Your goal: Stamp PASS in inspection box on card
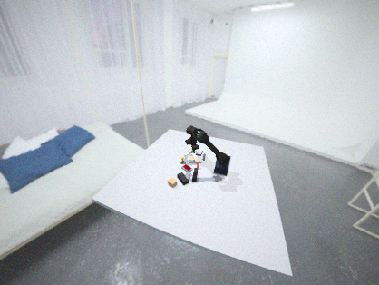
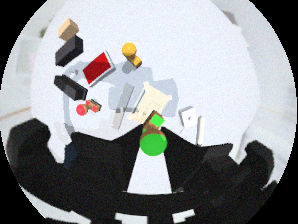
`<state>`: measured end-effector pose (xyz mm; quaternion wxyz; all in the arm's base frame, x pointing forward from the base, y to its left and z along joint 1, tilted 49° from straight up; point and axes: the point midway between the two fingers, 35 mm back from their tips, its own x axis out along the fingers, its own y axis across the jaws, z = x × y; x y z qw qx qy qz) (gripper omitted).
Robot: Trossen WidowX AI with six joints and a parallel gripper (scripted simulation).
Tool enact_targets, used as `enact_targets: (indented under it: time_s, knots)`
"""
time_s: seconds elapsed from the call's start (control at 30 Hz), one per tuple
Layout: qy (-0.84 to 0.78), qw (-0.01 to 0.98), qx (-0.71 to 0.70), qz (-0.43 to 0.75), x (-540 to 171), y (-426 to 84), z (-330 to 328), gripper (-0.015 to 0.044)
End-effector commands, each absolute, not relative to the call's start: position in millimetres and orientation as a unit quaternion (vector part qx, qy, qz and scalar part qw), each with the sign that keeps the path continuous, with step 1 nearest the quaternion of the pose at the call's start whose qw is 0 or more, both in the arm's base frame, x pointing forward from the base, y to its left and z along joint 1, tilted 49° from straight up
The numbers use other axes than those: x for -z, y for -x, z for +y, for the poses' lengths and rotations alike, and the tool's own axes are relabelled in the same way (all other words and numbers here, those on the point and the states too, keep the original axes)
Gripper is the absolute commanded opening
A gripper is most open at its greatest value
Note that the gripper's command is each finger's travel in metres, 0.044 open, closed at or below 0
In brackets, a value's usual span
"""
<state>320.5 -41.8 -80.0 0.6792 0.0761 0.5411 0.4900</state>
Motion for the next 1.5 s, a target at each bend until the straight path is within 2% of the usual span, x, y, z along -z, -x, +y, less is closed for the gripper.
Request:
enact_targets:
  time_s: [0.0,1.47]
  knots:
    - [-0.064,0.681,-0.496,0.535,82,-322,-44,0.0000]
    - [-0.065,0.683,-0.495,0.533,102,-321,-23,0.0000]
